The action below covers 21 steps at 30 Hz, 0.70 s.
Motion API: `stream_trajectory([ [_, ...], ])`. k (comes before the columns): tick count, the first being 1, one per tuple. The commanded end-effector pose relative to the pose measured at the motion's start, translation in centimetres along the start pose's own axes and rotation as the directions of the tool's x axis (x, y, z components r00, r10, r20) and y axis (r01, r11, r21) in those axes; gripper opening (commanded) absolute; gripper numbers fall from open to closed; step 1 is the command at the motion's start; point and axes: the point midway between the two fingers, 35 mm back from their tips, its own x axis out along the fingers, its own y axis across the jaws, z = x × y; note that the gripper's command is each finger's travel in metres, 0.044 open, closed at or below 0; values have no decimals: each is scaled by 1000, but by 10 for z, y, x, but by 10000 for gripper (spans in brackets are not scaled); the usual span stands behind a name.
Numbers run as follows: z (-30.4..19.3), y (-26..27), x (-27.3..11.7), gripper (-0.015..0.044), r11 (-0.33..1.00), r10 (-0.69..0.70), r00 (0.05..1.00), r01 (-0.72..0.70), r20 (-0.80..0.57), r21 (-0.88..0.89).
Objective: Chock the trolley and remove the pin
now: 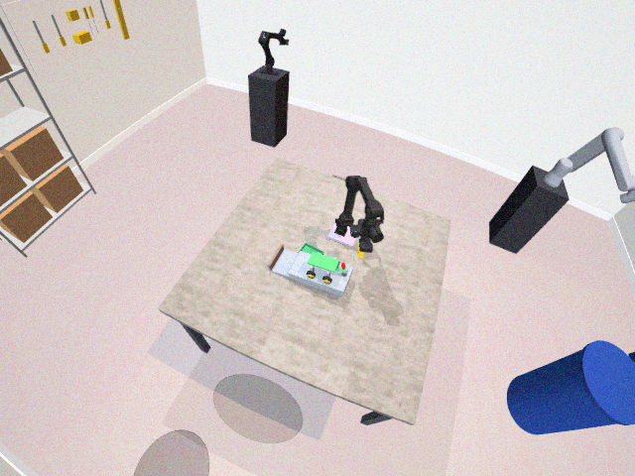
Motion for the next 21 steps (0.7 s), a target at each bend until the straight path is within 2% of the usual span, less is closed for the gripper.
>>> stream_trajectory([
  [1,0,0,0,0,990,-3,1000,3,1,-138],
  [11,0,0,0,0,887,-4,1000,4,1,-462],
  [21,0,0,0,0,681,-5,1000,4,1,-732],
])
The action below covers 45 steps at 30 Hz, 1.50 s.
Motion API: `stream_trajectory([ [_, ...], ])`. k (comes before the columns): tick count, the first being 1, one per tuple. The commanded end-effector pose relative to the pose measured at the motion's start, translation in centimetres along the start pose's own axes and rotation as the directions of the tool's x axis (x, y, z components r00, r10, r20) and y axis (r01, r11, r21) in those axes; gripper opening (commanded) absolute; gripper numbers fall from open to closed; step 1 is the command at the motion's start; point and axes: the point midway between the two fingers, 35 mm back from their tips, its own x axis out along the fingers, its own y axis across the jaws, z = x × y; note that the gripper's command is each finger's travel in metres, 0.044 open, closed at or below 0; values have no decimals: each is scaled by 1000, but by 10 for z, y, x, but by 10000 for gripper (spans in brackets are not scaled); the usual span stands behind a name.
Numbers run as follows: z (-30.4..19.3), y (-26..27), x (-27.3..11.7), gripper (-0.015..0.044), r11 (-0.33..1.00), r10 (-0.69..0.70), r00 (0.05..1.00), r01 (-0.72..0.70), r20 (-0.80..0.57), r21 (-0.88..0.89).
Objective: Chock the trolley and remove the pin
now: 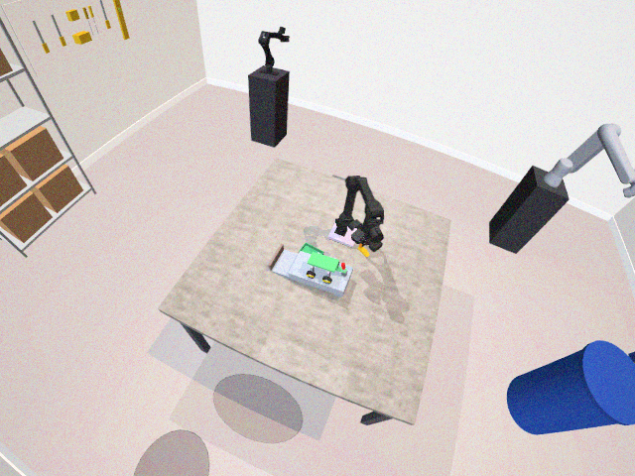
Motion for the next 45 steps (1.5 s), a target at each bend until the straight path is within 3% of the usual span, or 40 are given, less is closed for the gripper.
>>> stream_trajectory([
  [1,0,0,0,0,990,-2,1000,2,-2,-139],
  [11,0,0,0,0,897,-4,1000,2,-3,-442],
  [45,66,-63,7,0,871,-11,1000,12,4,-490],
])
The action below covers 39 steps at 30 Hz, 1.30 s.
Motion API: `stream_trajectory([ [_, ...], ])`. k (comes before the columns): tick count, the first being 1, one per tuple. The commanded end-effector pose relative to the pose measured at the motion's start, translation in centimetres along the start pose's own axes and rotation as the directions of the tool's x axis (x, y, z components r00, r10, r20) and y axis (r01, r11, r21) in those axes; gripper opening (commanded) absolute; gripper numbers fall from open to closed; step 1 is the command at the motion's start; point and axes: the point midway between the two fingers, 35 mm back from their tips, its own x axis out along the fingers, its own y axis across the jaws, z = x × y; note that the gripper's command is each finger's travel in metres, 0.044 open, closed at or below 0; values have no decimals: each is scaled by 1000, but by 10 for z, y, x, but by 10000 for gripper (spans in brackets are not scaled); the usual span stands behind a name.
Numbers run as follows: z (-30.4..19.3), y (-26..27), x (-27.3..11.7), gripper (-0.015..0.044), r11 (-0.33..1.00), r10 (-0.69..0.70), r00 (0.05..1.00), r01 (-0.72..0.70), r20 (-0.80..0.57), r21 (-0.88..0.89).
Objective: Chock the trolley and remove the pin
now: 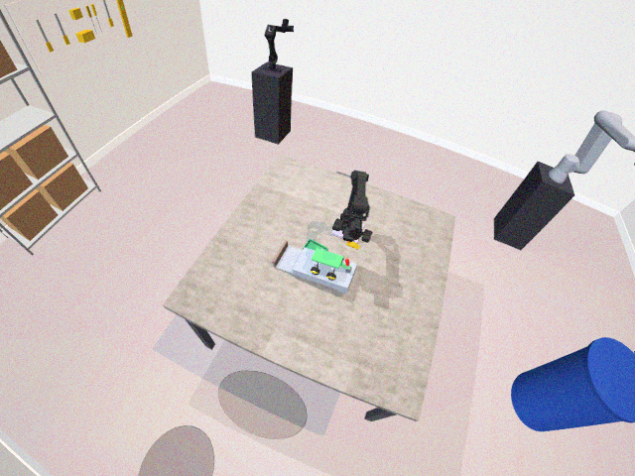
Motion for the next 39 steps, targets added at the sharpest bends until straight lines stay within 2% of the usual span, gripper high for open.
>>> stream_trajectory([
  [1,3,-13,1,0,1000,-4,1000,4,3,-6],
  [39,35,-149,5,0,1000,-18,1000,18,6,-5],
])
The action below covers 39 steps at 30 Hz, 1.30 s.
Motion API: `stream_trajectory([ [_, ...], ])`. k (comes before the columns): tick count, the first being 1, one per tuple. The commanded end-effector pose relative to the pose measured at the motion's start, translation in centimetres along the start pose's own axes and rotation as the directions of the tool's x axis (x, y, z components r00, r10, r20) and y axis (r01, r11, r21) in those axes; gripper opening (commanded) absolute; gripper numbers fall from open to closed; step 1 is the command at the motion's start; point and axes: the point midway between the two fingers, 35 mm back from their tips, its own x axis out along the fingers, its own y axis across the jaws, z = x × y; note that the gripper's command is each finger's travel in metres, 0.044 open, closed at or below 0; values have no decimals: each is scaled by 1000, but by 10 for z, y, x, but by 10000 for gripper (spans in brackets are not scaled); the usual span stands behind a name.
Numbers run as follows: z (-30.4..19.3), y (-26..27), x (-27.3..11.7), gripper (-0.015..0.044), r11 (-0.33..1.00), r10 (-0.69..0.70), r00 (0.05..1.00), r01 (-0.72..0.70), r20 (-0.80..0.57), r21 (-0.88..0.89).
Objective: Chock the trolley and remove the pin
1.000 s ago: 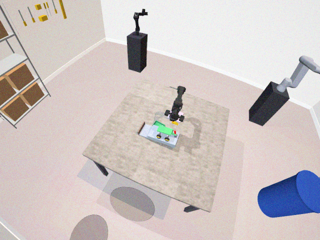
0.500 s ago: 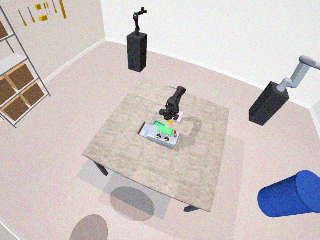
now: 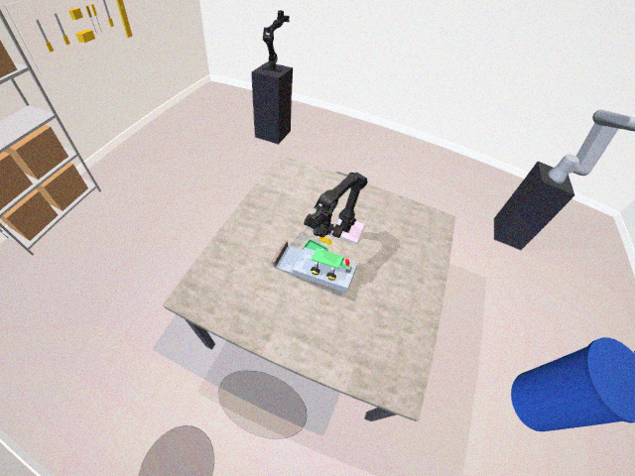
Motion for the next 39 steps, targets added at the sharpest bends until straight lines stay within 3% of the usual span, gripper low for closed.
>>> stream_trajectory([
  [1,5,-17,2,0,1000,-4,1000,4,-3,-5],
  [15,19,-70,6,0,1000,-9,1000,9,-2,-5],
  [22,19,-74,6,0,994,107,994,-107,-3,-5],
  [39,49,-77,13,0,994,107,994,-107,0,-5],
])
